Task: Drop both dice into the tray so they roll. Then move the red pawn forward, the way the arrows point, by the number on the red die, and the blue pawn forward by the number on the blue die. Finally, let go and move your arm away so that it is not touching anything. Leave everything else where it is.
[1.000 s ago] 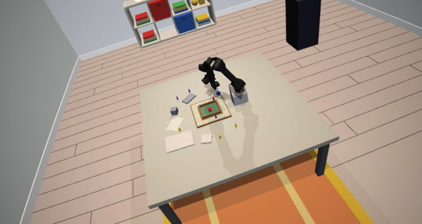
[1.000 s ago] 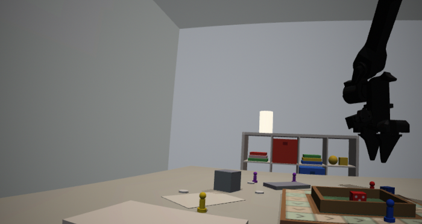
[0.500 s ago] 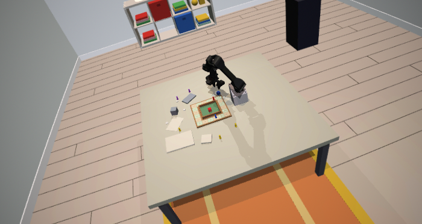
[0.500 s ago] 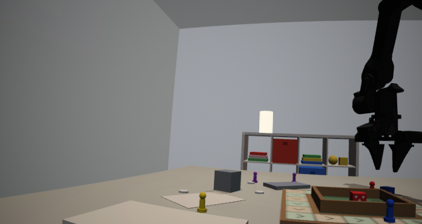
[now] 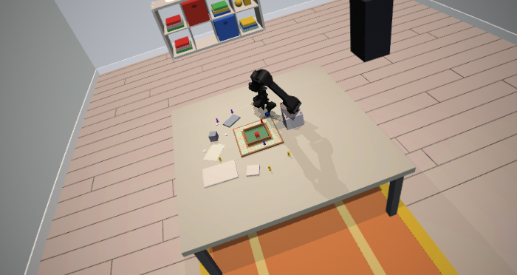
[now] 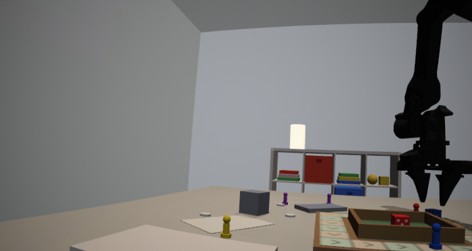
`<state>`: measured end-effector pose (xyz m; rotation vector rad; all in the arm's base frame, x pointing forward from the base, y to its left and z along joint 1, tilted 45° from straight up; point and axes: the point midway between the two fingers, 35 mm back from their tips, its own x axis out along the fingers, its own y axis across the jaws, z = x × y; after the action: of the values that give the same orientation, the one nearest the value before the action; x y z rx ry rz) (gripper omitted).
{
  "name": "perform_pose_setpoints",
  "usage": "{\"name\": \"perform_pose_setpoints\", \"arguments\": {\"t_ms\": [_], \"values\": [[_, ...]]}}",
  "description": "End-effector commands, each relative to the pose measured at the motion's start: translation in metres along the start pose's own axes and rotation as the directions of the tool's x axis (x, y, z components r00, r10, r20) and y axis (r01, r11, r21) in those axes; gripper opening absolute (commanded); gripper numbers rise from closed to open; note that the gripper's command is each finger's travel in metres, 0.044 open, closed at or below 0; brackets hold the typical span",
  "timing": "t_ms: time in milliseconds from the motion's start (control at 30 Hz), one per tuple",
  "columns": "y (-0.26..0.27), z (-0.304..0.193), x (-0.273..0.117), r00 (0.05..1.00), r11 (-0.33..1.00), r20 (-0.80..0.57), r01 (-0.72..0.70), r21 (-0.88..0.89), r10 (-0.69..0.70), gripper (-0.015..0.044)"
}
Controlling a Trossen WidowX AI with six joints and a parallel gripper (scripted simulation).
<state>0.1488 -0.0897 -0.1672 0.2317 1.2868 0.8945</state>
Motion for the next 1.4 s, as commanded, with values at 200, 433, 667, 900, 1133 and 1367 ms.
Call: {"name": "perform_pose_setpoints", "arguments": {"t_ms": [200,433,667,900,1133,1367], "values": [[0.003,0.0,0.018,1.0,1.0,0.006,-0.01,0.007,0.01,0.0275],[0.003,0.0,0.028,1.0,1.0,0.006,-0.011,0.007,0.011,0.0275],[0.004,0.0,0.029,1.0,1.0,0.006,-0.011,0.007,0.011,0.0118],[0.004,0.0,0.029,1.0,1.0,0.006,-0.011,0.007,0.011,0.0071],[-0.002,0.001,-0.004,1.0,1.0,0.004,-0.007,0.008,0.007,0.0],[-0.002,-0.002,-0.059,1.0,1.0,0.002,-0.005,0.009,0.005,0.0]]}}
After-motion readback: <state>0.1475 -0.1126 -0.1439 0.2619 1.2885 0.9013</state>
